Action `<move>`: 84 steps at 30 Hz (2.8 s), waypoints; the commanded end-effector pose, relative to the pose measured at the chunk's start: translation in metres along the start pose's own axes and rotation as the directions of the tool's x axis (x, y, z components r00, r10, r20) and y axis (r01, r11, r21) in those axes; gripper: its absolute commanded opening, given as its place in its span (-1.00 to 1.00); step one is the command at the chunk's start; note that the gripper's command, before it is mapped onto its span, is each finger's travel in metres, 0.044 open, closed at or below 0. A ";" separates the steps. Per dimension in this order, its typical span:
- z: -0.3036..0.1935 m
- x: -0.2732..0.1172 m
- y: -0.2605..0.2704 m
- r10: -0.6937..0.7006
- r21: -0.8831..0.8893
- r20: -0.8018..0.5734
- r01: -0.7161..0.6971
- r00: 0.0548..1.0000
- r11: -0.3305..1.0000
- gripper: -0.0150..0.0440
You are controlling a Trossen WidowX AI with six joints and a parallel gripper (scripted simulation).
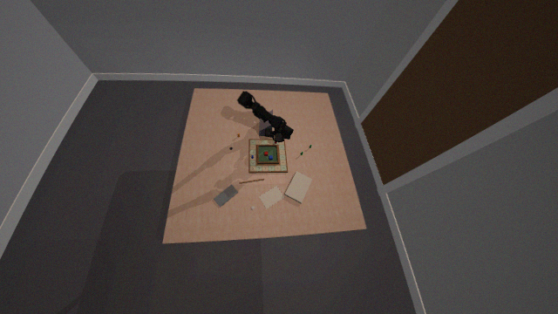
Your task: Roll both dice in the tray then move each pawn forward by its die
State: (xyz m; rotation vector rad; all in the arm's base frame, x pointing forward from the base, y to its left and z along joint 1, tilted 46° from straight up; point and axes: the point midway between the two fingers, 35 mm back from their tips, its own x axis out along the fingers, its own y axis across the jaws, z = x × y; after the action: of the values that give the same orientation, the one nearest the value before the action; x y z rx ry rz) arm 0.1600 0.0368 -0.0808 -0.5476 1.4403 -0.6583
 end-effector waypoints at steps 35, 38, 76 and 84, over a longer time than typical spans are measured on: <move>-0.002 0.030 -0.003 -0.011 -0.008 0.001 0.011 1.000 1.000 -0.49; 0.001 0.016 0.000 -0.006 -0.009 0.001 0.006 1.000 1.000 -0.49; 0.013 -0.053 -0.053 0.008 -0.014 0.001 -0.008 1.000 1.000 -0.49; 0.011 -0.028 -0.084 -0.007 -0.011 0.001 0.007 1.000 1.000 -0.49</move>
State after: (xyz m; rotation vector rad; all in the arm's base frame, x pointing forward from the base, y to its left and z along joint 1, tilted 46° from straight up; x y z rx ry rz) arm 0.1680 0.0141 -0.0034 -0.5470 1.4445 -0.6490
